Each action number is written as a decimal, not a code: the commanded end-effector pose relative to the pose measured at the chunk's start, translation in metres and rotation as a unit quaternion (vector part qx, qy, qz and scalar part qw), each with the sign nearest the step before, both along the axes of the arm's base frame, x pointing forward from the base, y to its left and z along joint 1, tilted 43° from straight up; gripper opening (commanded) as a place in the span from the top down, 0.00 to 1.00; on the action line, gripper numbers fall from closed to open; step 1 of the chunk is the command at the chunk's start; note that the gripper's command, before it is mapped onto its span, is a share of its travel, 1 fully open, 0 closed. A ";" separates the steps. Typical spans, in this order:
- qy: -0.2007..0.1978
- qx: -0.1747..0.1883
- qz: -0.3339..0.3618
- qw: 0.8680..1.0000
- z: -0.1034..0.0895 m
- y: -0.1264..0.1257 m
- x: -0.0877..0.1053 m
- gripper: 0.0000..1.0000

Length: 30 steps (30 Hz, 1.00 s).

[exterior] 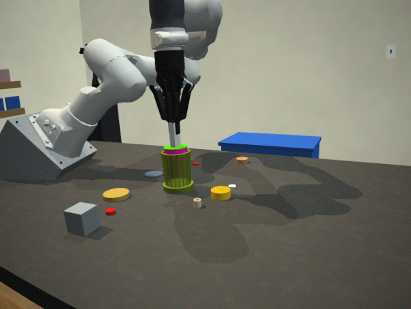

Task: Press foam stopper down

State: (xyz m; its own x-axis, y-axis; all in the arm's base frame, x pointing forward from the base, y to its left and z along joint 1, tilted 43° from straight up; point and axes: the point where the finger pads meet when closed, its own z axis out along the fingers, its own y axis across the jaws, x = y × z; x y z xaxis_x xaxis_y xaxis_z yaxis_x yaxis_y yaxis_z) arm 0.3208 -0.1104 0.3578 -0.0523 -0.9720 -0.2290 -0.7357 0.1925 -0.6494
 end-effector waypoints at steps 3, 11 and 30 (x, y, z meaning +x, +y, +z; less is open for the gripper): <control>0.001 0.002 -0.002 1.000 -0.004 0.001 0.002 1.00; 0.001 0.002 -0.002 1.000 -0.007 0.001 0.005 1.00; 0.001 0.002 -0.002 1.000 -0.013 0.003 0.009 1.00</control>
